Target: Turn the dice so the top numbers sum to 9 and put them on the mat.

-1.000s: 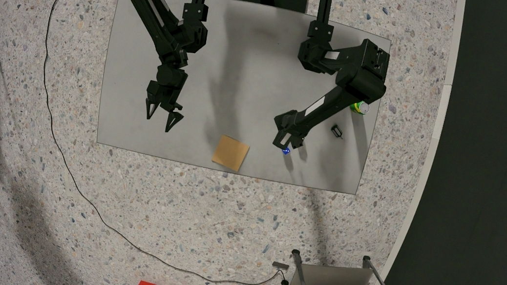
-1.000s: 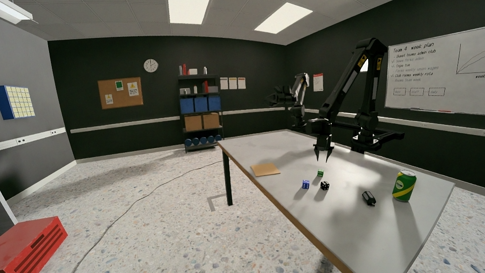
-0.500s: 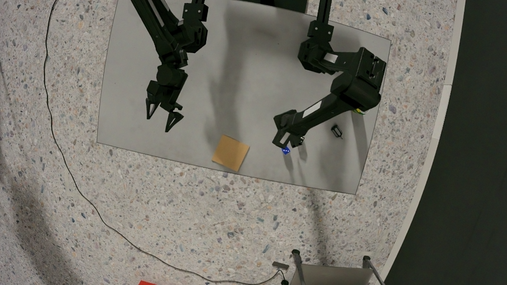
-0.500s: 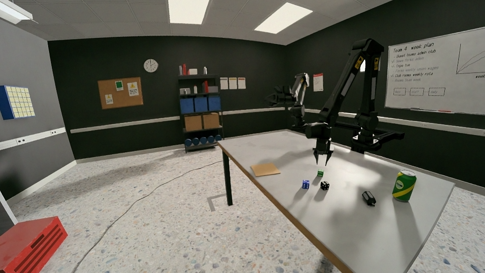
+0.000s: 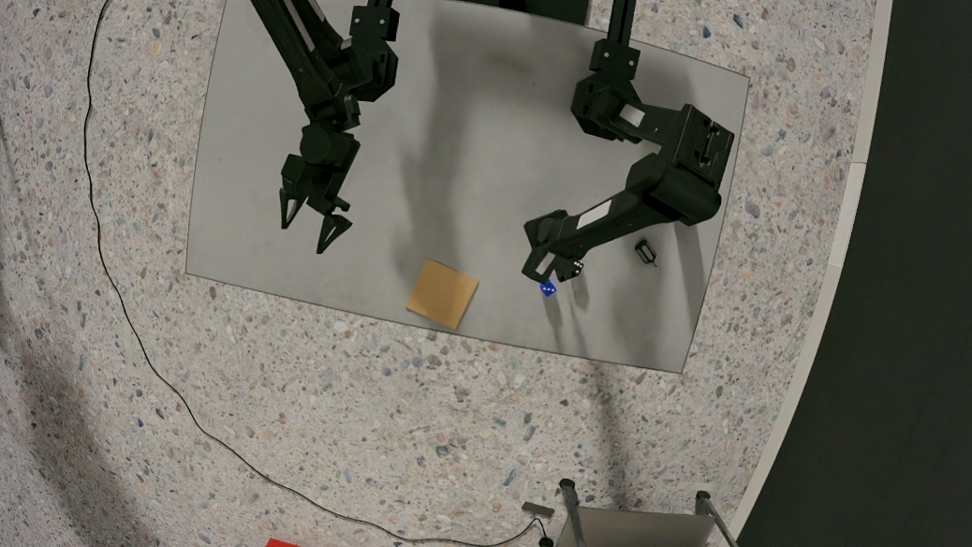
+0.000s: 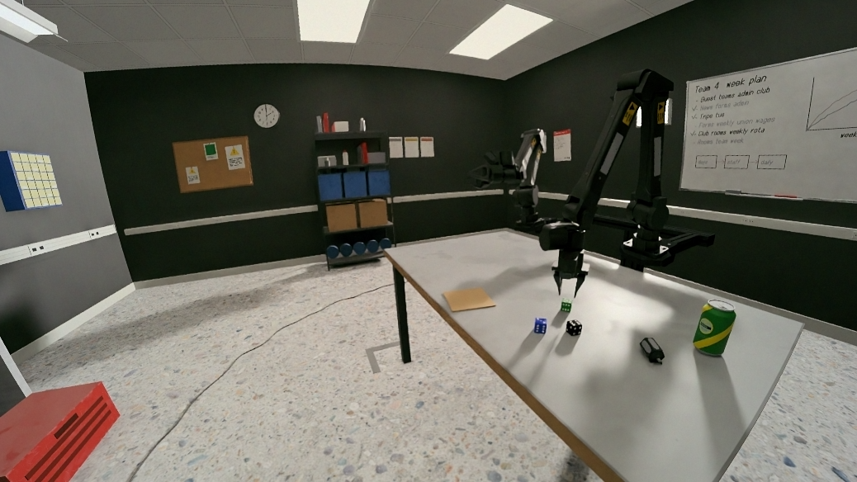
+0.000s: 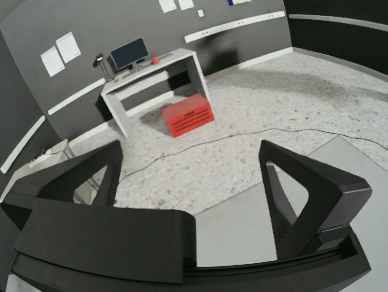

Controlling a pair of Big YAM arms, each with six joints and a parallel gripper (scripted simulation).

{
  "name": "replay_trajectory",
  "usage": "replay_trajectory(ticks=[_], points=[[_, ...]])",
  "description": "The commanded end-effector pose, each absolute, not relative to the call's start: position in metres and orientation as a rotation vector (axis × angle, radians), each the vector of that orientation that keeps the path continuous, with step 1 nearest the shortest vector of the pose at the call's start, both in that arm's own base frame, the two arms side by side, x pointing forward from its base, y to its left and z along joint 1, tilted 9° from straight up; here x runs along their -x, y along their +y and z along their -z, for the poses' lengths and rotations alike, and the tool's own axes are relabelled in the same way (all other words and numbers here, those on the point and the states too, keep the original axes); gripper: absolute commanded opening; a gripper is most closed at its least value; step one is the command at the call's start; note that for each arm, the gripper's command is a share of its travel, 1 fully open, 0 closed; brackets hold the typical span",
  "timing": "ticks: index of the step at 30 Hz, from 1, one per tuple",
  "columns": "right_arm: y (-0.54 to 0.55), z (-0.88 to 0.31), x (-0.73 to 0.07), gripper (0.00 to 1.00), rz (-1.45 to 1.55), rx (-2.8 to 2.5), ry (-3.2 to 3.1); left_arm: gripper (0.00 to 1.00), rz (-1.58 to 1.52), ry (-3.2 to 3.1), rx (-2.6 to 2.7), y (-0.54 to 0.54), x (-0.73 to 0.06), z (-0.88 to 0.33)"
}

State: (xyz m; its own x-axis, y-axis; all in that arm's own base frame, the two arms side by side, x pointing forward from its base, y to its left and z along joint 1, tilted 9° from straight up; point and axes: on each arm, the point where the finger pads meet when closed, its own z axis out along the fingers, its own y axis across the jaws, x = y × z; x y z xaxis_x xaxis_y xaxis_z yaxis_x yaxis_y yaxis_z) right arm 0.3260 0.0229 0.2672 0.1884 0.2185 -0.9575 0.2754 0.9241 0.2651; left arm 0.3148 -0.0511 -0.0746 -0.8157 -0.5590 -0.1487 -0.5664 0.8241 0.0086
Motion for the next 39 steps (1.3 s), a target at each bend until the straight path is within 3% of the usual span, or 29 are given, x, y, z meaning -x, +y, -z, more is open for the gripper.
replay_trajectory(ticks=[1,39], points=[[0.0233,-0.2706,-0.3268,1.00,0.038,-0.427,1.387,0.45,-0.079,2.860,0.896,-0.0461,-0.3191,0.0788],[0.0233,-0.2706,-0.3268,1.00,0.038,-0.427,1.387,0.45,-0.071,2.853,0.894,-0.0441,-0.3189,0.0764]])
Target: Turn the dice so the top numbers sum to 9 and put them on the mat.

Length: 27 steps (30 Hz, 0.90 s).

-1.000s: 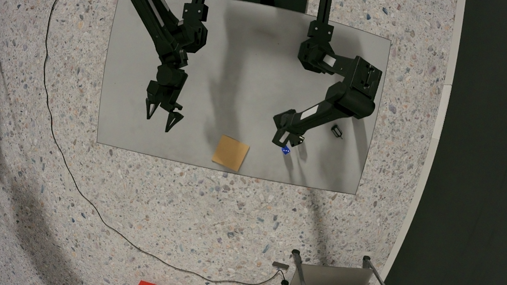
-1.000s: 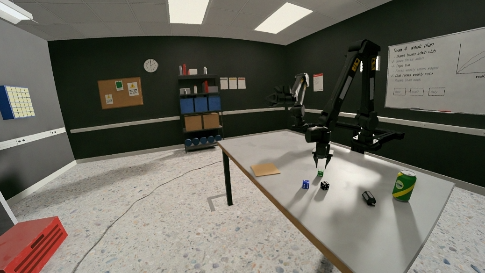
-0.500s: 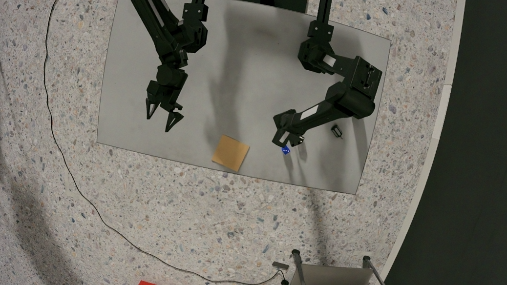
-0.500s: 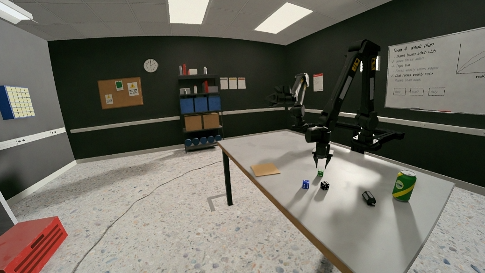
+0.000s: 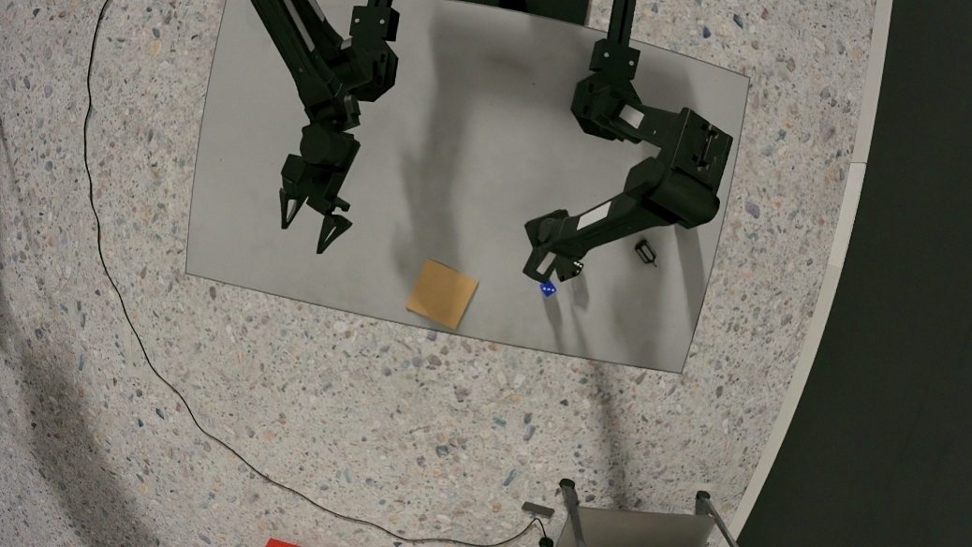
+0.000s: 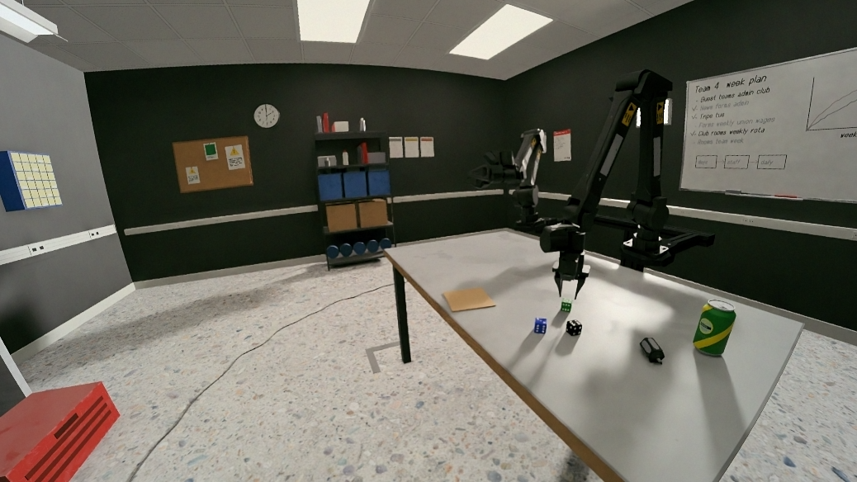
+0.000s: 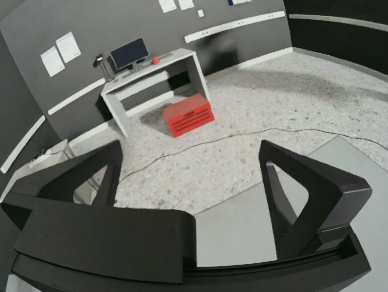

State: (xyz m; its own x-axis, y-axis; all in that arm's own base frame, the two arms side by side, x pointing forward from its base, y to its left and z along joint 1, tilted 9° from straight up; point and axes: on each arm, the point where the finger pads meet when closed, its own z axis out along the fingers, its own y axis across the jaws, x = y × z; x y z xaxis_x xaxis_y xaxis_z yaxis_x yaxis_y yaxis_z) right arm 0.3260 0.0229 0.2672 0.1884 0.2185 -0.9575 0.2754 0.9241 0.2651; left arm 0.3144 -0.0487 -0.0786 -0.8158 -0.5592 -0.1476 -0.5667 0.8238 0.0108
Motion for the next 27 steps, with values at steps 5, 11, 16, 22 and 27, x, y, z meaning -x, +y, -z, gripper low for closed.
replay_trajectory(ticks=[5,11,16,22,27], points=[[0.023,-0.271,-0.327,1.00,0.038,-0.427,1.387,0.45,-0.071,2.852,0.896,-0.044,-0.319,0.076],[0.023,-0.271,-0.327,1.00,0.038,-0.427,1.387,0.45,-0.071,2.852,0.896,-0.044,-0.319,0.076],[0.023,-0.271,-0.327,1.00,0.038,-0.427,1.387,0.45,-0.081,2.864,0.897,-0.043,-0.316,0.083],[0.023,-0.271,-0.327,1.00,0.038,-0.427,1.387,0.45,-0.082,2.866,0.896,-0.043,-0.316,0.088],[0.023,-0.271,-0.327,1.00,0.038,-0.427,1.387,0.45,-0.079,2.863,0.895,-0.042,-0.319,0.096]])
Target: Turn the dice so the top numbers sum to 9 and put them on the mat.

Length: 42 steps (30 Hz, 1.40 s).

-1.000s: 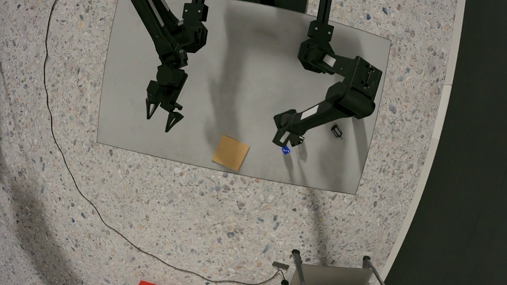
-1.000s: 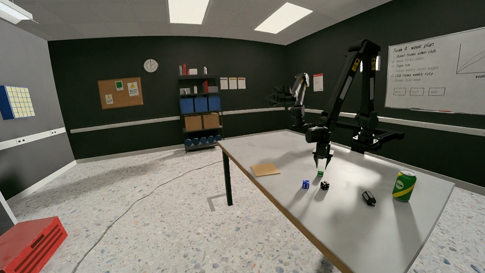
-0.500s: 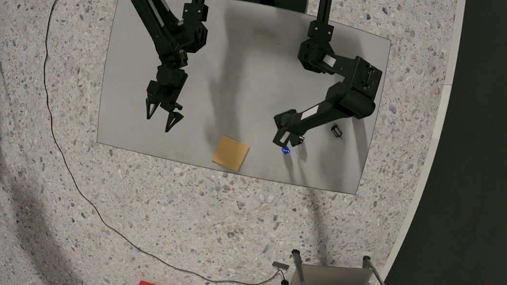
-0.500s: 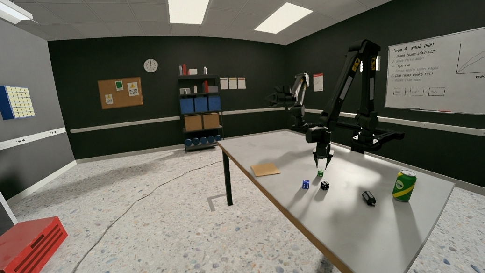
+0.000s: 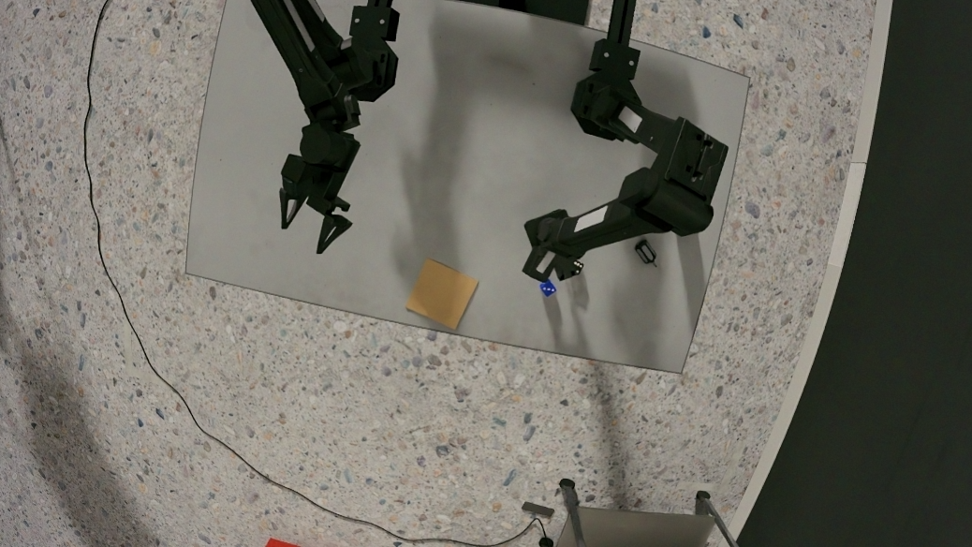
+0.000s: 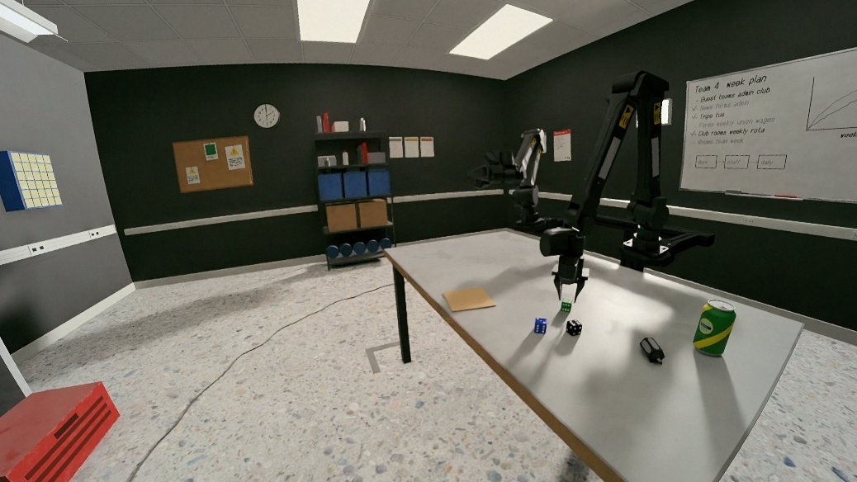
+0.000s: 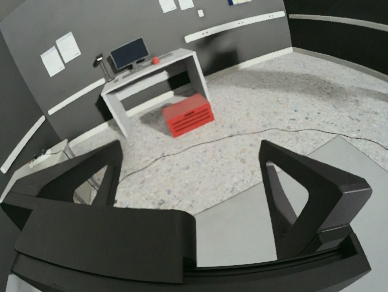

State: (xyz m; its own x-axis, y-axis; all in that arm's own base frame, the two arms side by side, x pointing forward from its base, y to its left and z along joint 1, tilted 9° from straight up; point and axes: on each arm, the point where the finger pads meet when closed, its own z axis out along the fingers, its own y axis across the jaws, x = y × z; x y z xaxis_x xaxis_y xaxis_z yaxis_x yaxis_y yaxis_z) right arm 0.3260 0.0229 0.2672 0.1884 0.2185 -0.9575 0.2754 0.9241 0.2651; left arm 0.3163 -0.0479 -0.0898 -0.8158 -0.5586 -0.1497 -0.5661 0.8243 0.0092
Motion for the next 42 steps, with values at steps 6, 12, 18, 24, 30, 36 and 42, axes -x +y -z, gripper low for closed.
replay_trajectory(ticks=[6,12,18,24,30,36,42], points=[[0.023,-0.271,-0.327,1.00,0.038,-0.427,1.387,0.45,-0.074,2.859,0.894,-0.042,-0.323,0.107],[0.023,-0.271,-0.327,1.00,0.038,-0.427,1.387,0.45,-0.071,2.855,0.894,-0.042,-0.327,0.112],[0.023,-0.271,-0.327,1.00,0.038,-0.427,1.387,0.45,-0.070,2.853,0.896,-0.042,-0.327,0.111],[0.023,-0.271,-0.327,1.00,0.038,-0.427,1.387,0.45,-0.070,2.853,0.896,-0.042,-0.327,0.111],[0.023,-0.271,-0.327,1.00,0.038,-0.427,1.387,0.45,-0.070,2.853,0.896,-0.042,-0.327,0.111],[0.023,-0.271,-0.327,1.00,0.038,-0.427,1.387,0.45,-0.070,2.853,0.896,-0.042,-0.327,0.111],[0.023,-0.271,-0.327,1.00,0.038,-0.427,1.387,0.45,-0.070,2.853,0.896,-0.042,-0.327,0.111]])
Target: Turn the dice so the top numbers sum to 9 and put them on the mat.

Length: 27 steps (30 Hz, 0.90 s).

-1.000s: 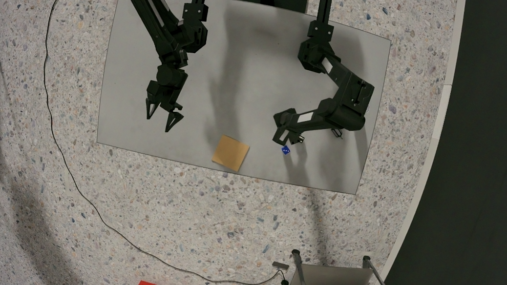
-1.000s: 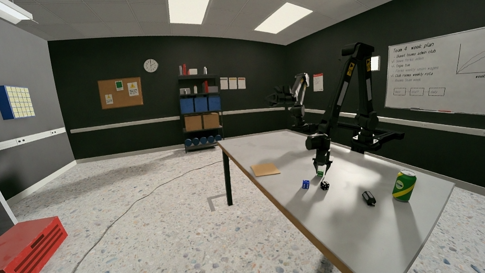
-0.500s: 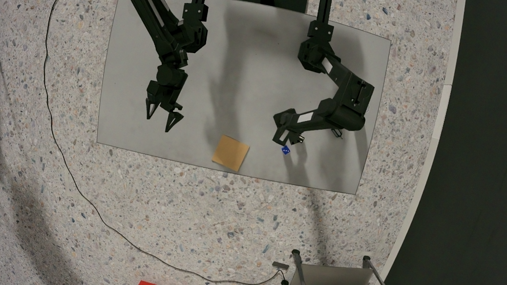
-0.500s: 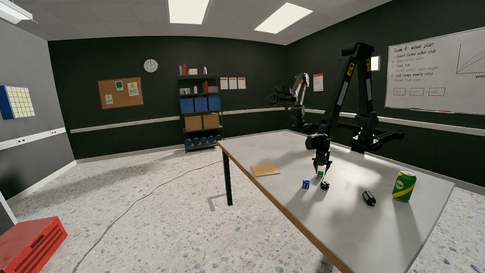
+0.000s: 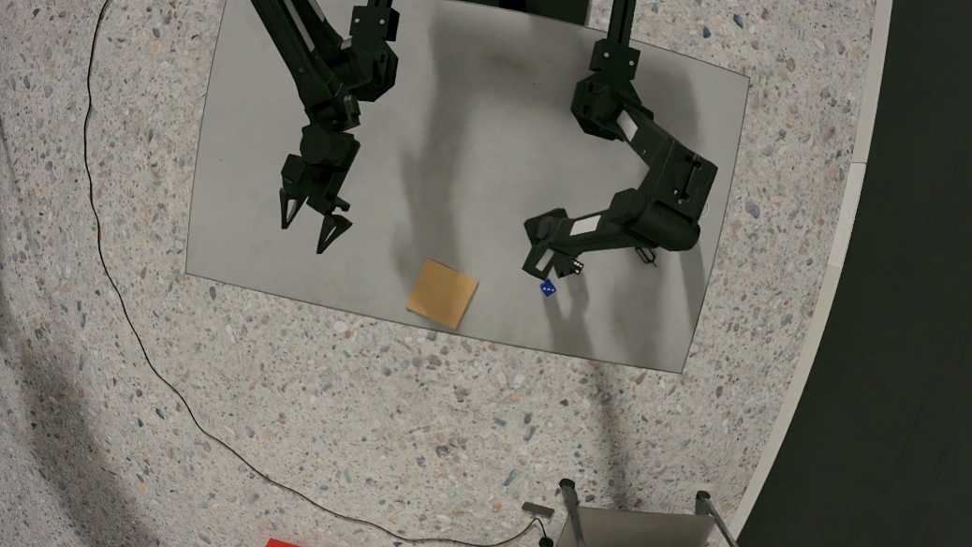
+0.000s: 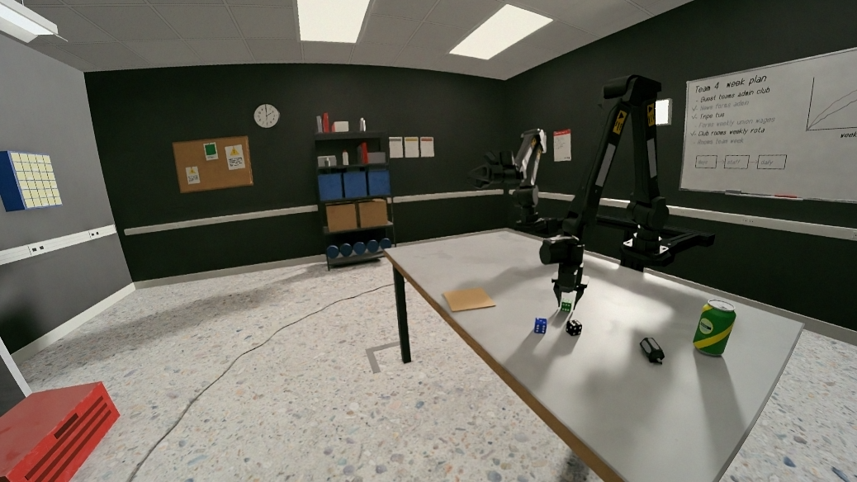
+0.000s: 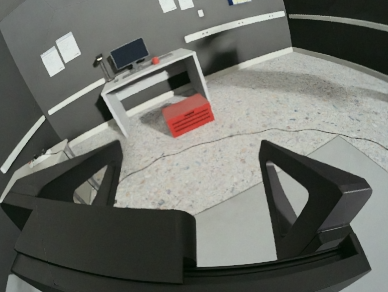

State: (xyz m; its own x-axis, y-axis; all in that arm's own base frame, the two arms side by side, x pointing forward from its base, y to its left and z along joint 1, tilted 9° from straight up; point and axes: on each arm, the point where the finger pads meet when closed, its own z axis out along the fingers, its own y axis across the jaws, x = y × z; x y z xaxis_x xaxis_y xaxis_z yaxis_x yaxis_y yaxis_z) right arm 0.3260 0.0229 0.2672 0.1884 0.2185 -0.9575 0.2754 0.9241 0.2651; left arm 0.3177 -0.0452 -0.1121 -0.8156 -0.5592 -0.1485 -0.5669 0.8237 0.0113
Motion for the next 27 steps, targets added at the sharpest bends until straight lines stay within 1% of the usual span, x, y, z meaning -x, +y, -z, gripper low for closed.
replay_trajectory(ticks=[1,10,11,27], points=[[0.0233,-0.2706,-0.3268,1.00,0.038,-0.427,1.387,0.45,-0.070,2.853,0.896,-0.0419,-0.3270,0.1106],[0.0233,-0.2706,-0.3268,1.00,0.038,-0.427,1.387,0.45,-0.070,2.853,0.896,-0.0419,-0.3270,0.1106],[0.0233,-0.2706,-0.3268,1.00,0.038,-0.427,1.387,0.26,-0.070,2.853,0.896,-0.0419,-0.3270,0.1106],[0.0233,-0.2706,-0.3268,1.00,0.038,-0.427,1.387,0.26,-0.070,2.852,0.897,-0.0418,-0.3270,0.1106]])
